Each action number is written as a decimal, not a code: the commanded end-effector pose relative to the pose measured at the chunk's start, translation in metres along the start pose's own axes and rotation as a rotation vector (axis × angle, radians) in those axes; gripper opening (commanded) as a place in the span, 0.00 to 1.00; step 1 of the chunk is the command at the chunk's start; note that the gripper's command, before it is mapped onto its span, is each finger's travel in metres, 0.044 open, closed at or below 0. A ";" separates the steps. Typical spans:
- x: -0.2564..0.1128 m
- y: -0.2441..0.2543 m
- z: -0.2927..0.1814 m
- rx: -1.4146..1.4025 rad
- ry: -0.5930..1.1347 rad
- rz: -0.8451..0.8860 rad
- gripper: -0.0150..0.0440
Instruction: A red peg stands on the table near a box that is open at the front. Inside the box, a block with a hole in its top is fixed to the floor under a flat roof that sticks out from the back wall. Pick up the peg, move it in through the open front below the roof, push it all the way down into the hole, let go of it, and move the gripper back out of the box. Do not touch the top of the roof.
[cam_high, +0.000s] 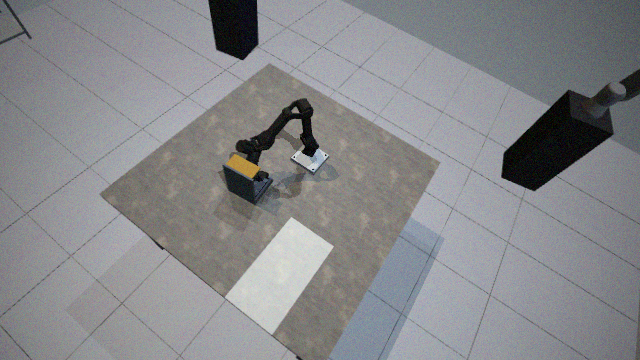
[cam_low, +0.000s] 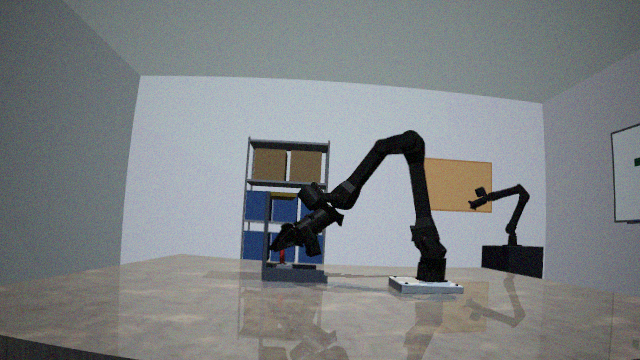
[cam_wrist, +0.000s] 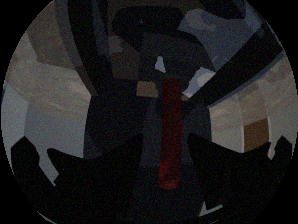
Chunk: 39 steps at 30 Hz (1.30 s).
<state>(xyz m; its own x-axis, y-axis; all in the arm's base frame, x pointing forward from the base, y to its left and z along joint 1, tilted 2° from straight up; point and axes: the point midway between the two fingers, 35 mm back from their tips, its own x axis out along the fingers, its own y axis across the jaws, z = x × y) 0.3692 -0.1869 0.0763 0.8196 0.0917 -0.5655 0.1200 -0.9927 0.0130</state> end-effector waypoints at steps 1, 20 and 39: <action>-0.007 0.001 -0.007 -0.008 0.006 0.002 0.63; -0.040 0.001 -0.022 0.005 -0.011 -0.003 0.63; -0.045 0.001 -0.023 0.014 -0.020 -0.001 0.30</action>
<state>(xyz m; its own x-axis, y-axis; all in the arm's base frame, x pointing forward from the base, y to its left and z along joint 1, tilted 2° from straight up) 0.3448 -0.1901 0.1211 0.8089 0.0908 -0.5809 0.1130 -0.9936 0.0021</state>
